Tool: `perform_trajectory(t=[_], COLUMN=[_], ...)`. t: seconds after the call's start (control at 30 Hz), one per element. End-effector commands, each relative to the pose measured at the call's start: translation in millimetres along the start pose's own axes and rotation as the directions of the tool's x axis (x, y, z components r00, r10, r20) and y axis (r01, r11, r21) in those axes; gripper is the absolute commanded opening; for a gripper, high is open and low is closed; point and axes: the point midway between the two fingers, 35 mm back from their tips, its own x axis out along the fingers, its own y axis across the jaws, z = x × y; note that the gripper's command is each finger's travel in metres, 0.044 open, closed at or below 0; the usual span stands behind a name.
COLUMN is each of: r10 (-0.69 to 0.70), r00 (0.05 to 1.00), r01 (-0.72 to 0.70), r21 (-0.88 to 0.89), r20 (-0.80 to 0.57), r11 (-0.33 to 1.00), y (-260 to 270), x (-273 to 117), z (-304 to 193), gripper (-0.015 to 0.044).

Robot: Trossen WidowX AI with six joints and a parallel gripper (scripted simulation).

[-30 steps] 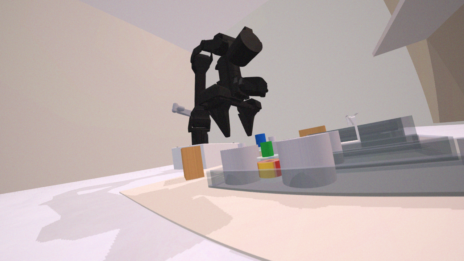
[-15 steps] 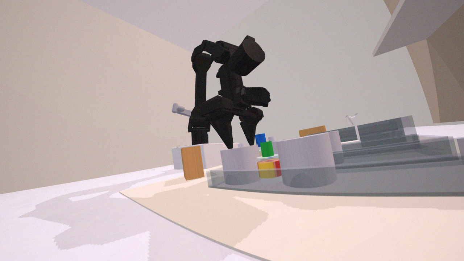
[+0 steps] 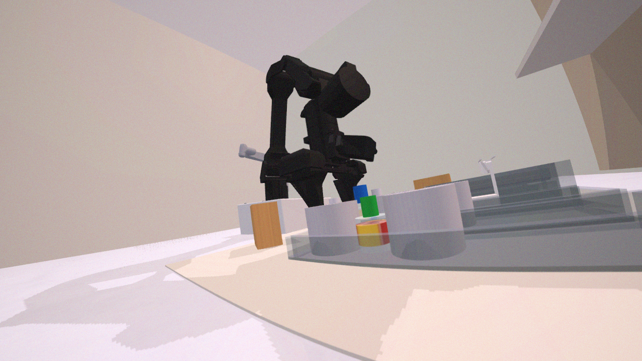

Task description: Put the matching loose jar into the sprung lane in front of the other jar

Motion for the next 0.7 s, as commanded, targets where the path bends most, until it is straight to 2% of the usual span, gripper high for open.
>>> perform_trajectory(t=[0.0, 0.3, 0.5, 0.67], r10=[0.007, 0.007, 0.007, 0.004], r00=[1.000, 1.000, 1.000, 1.000], r01=[-0.007, -0.007, -0.007, -0.004], r21=[0.007, 0.007, 0.007, 0.018], r20=[-0.008, -0.008, -0.008, -0.002], r11=[1.000, 1.000, 1.000, 1.000], y=[1.2, 1.2, 1.2, -4.4], x=[5.5, 5.5, 5.5, 1.0], z=[-1.8, -1.8, -1.8, -5.2], gripper=[0.0414, 0.0177, 0.0138, 0.0006])
